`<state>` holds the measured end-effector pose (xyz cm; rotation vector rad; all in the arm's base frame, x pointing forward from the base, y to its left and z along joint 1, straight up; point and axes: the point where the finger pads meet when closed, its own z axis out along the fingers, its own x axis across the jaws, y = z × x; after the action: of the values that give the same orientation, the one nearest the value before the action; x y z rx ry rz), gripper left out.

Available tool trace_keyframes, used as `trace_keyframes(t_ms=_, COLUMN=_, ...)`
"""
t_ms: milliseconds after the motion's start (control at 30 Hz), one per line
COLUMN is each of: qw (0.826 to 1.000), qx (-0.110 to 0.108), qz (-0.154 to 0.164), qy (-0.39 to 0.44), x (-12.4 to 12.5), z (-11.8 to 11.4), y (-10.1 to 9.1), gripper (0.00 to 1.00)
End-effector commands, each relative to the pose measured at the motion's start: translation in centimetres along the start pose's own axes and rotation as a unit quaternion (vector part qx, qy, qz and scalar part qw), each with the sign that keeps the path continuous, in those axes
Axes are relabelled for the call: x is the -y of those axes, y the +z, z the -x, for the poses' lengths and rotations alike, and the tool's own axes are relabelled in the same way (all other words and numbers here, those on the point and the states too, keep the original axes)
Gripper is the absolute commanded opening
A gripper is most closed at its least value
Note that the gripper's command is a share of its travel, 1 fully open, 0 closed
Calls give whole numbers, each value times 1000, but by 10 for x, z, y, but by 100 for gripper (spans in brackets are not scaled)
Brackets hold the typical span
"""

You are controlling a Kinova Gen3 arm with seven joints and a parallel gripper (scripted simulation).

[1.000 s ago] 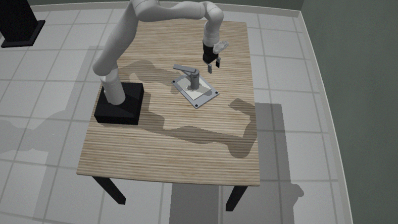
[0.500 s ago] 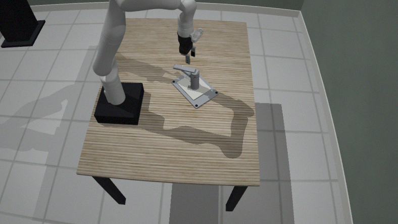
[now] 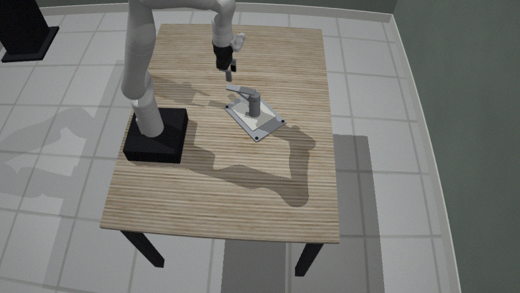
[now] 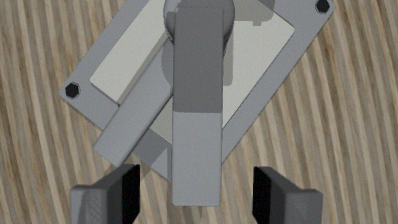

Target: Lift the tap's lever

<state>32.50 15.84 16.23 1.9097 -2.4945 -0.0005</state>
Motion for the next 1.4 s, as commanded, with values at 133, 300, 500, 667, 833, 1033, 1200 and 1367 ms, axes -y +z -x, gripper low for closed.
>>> trace_keyframes(t_ms=133, qw=1000, qx=0, qz=-1, qy=-1, x=-1, z=0, y=0, gripper=0)
trace_keyframes(t_ms=300, qw=1000, qx=0, qz=-1, qy=-1, x=-1, z=0, y=0, gripper=0)
trace_keyframes(t_ms=500, qw=1000, qx=0, qz=-1, qy=-1, x=-1, z=0, y=0, gripper=0)
trace_keyframes(t_ms=667, qw=1000, qx=0, qz=-1, qy=-1, x=-1, z=0, y=0, gripper=0)
trace_keyframes(t_ms=833, qw=1000, qx=0, qz=-1, qy=-1, x=-1, z=0, y=0, gripper=0)
trace_keyframes(t_ms=1033, qw=1000, qx=0, qz=-1, qy=-1, x=-1, z=0, y=0, gripper=0)
trace_keyframes(t_ms=1200, qw=1000, qx=0, qz=-1, qy=-1, x=-1, z=0, y=0, gripper=0)
trace_keyframes(t_ms=1367, qw=1000, qx=0, qz=-1, qy=-1, x=-1, z=0, y=0, gripper=0)
